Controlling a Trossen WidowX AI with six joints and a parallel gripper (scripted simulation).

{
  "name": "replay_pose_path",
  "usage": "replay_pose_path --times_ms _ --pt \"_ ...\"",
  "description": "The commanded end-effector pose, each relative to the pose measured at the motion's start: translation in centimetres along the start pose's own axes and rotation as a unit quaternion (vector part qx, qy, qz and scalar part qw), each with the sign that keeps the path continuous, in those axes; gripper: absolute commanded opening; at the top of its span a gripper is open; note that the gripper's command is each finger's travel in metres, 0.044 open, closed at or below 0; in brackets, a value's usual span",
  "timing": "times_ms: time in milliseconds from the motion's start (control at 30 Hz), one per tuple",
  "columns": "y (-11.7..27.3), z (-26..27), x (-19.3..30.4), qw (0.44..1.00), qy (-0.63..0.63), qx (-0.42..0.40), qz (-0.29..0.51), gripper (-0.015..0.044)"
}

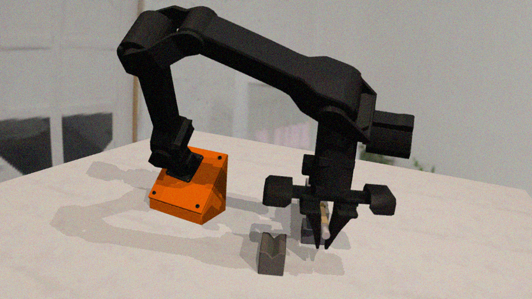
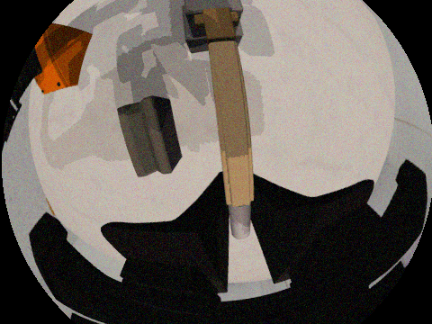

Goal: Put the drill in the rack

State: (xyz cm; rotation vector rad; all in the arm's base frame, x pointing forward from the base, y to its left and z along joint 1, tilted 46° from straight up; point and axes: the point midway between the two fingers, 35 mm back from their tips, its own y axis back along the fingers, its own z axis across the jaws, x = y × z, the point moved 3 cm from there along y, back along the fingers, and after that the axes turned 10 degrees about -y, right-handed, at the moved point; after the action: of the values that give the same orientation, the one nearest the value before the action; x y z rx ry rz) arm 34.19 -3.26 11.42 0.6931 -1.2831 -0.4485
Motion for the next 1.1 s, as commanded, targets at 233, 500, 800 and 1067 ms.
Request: replay_pose_path --times_ms 233,500,800,1067 --pt "0.0 1.4 0.5 1.000 -0.002 0.001 -0.001 0.0000" --pt "-0.2 2.7 0.9 1.000 -0.002 0.001 -0.001 0.0000" --pt "-0.3 4.2 1.4 1.000 -0.001 0.001 0.000 0.0000" --pt "-0.3 5.4 1.9 1.000 -0.001 0.001 0.000 0.0000"
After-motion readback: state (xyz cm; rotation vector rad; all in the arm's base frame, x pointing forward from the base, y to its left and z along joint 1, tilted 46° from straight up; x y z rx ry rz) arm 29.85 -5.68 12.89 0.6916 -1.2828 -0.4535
